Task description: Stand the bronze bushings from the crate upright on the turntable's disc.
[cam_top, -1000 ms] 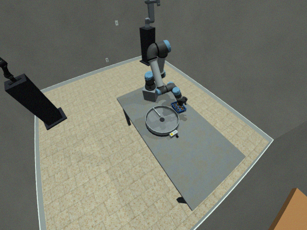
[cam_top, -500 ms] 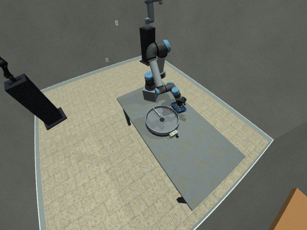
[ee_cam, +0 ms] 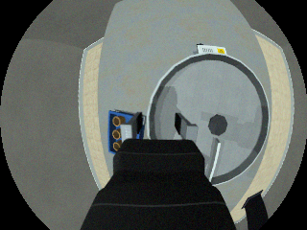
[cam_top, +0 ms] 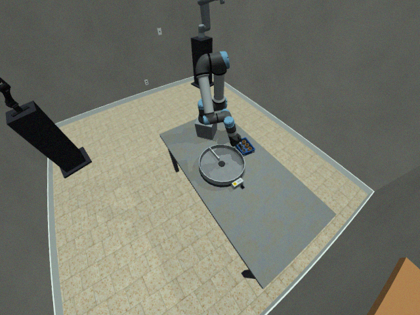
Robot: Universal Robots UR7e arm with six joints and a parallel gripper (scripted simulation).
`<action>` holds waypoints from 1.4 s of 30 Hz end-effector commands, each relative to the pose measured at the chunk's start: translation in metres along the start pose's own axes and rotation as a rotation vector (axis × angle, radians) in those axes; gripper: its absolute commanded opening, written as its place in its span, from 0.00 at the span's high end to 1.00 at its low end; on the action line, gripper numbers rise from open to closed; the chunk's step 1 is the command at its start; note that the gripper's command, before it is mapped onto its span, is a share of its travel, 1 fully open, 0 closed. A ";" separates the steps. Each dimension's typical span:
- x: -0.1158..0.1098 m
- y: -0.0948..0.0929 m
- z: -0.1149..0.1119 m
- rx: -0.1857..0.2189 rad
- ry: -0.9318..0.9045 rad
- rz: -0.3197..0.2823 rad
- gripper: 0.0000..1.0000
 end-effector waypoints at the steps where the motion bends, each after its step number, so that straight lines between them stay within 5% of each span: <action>1: -0.031 0.022 0.045 -0.069 -0.149 0.001 0.00; 9: -0.066 0.038 0.082 -0.139 -0.308 -0.001 0.00; 23: -0.162 0.066 0.146 -0.304 -0.689 -0.008 0.00; 42: -0.171 0.068 0.149 -0.318 -0.722 -0.008 0.00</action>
Point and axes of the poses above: the point where the finger pads meet when closed, its own y axis back along the fingers, its own z axis across the jaws, x = y × z, the point moved 2 cm from there along y, back along the fingers, and after that the axes turned 6 degrees about y, right-handed, at the moved point
